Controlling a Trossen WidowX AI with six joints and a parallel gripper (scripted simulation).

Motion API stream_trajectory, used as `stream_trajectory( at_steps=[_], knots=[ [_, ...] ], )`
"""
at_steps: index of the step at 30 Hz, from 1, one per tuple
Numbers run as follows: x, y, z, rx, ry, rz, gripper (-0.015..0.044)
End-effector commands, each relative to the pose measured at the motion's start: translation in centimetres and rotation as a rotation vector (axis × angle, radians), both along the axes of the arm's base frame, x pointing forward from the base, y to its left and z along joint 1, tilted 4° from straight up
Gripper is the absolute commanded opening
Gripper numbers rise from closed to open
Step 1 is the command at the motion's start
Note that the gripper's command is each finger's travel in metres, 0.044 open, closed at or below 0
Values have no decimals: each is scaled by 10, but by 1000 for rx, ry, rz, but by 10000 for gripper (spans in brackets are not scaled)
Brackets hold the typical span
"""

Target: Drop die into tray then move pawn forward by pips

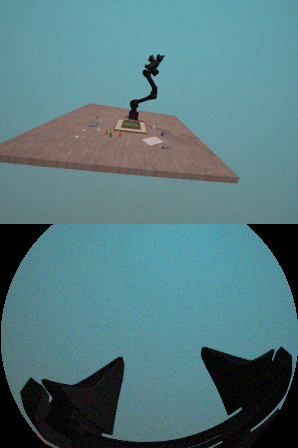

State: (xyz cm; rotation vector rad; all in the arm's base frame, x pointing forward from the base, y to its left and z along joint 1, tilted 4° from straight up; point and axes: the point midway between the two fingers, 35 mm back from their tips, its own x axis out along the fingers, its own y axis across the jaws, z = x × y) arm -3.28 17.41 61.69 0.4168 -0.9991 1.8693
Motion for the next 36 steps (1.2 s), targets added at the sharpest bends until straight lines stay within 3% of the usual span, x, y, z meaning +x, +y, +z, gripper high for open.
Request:
stream_trajectory(
  at_steps=[1, 5, 11, 19, 29, 36],
  knots=[
    [0, -1, 1, 4, 6, 4, 374],
    [-17, -35, 13, 73, 85, 138, 275],
    [-48, -117, 29, 188, 146, 469, 275],
    [-40, -241, 29, 365, 223, 940, 275],
    [34, -364, 0, 471, 221, 1593, 275],
    [115, -410, -32, 564, 181, 1991, 275]
  ],
)
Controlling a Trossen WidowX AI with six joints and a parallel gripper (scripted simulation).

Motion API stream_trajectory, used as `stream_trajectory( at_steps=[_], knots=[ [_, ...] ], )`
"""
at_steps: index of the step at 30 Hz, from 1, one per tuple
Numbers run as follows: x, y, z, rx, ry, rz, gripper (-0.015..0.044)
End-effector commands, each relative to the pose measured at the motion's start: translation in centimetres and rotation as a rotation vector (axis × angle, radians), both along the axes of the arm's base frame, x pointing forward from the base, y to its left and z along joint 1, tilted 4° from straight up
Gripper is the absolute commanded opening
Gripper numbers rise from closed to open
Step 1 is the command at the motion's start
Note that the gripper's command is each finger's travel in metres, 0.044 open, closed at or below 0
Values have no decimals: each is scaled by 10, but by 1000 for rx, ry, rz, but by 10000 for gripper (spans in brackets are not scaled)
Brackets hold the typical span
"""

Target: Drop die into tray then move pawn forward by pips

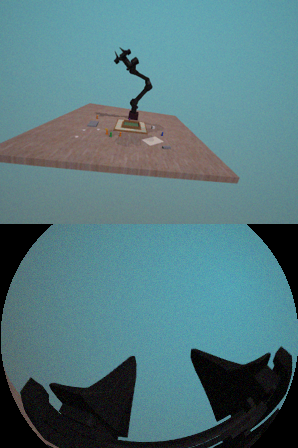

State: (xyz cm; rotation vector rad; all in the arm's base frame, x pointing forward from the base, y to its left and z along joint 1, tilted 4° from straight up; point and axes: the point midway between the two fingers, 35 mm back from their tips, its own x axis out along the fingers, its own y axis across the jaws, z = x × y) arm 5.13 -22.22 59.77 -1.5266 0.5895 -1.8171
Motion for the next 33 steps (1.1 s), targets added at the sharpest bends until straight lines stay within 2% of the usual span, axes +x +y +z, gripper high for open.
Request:
stream_trajectory(
  at_steps=[1, 9, 16, 25, 33],
  knots=[
    [43, -18, -18, 81, 1, 176, 275],
    [151, -25, -73, 309, -17, 584, 275],
    [243, 6, -134, 570, -25, 909, 275],
    [333, 94, -222, 978, 15, 1219, 275],
    [371, 197, -308, 1406, 82, 1342, 275]
  ],
)
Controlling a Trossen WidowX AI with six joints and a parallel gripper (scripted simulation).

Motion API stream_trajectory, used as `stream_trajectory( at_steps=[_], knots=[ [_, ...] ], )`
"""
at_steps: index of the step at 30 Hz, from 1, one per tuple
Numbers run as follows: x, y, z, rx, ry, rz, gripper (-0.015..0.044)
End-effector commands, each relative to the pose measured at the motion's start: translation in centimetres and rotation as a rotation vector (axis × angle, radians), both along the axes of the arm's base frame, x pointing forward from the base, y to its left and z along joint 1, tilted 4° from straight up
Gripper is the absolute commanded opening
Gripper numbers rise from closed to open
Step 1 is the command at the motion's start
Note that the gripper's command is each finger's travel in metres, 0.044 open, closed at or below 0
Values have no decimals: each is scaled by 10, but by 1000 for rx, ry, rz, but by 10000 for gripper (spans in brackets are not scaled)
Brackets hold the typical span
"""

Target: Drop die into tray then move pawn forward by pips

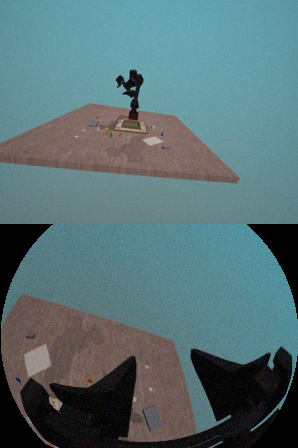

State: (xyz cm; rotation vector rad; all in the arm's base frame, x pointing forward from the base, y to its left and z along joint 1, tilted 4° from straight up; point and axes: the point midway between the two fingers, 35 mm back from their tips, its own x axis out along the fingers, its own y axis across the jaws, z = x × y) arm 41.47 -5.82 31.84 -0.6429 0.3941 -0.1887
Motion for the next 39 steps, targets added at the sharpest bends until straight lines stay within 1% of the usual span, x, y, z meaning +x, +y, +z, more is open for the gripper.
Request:
stream_trajectory(
  at_steps=[1, 5, 10, 15, 20, 24, 26, 33, 36, 39],
  knots=[
    [9, 46, -40, 126, 108, 81, 275],
    [6, 103, -83, 261, 250, 150, 275],
    [-15, 170, -134, 395, 450, 194, 275],
    [-57, 229, -185, 483, 675, 186, 275],
    [-115, 273, -229, 513, 900, 121, 275],
    [-169, 296, -258, 491, 1062, 30, 275],
    [-186, 301, -266, 476, 1106, -4, 275],
    [-192, 303, -268, 474, 1112, -9, 275],
    [-191, 304, -281, 474, 1112, -9, 275],
    [-191, 304, -283, 474, 1112, -9, 275]
  ],
)
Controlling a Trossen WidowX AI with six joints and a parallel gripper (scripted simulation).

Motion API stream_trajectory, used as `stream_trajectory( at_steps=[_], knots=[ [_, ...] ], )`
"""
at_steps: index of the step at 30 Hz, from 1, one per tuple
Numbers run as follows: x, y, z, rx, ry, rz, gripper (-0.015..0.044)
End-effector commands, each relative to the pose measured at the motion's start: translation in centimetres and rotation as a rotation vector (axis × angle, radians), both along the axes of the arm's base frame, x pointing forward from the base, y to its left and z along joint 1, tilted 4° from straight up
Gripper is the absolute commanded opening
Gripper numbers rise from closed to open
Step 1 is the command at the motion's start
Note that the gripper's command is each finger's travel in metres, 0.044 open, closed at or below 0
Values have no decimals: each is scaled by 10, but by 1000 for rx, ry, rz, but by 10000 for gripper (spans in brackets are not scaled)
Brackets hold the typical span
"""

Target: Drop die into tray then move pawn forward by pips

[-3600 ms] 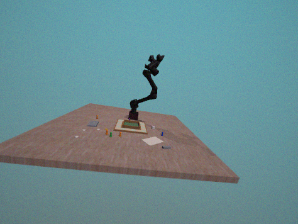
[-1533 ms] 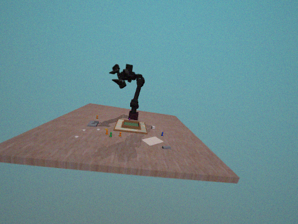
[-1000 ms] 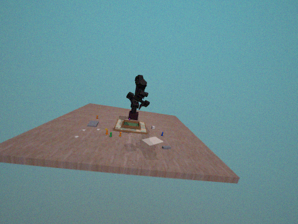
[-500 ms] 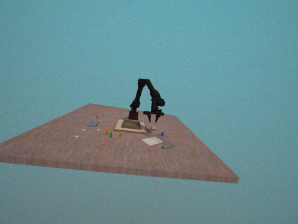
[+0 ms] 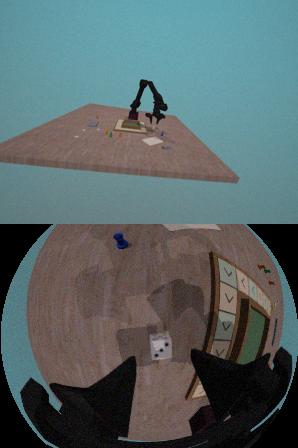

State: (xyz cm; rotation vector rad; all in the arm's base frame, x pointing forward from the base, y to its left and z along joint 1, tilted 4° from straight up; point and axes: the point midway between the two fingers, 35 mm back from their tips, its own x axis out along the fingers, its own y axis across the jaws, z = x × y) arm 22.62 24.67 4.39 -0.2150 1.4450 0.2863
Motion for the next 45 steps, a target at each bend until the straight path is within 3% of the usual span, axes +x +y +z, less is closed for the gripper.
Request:
stream_trajectory(
  at_steps=[1, 24, 30, 36, 39, 45],
  knots=[
    [-2, -1, -8, -9, 15, -3, 275],
    [-1, 1, -40, -9, 15, -3, 275],
    [-1, 1, -40, -9, 15, -3, 118],
    [-1, 1, -40, -9, 15, -3, 78],
    [-1, 1, -36, -9, 16, -2, 0],
    [-1, -1, 7, -10, 25, 5, 0]
  ],
)
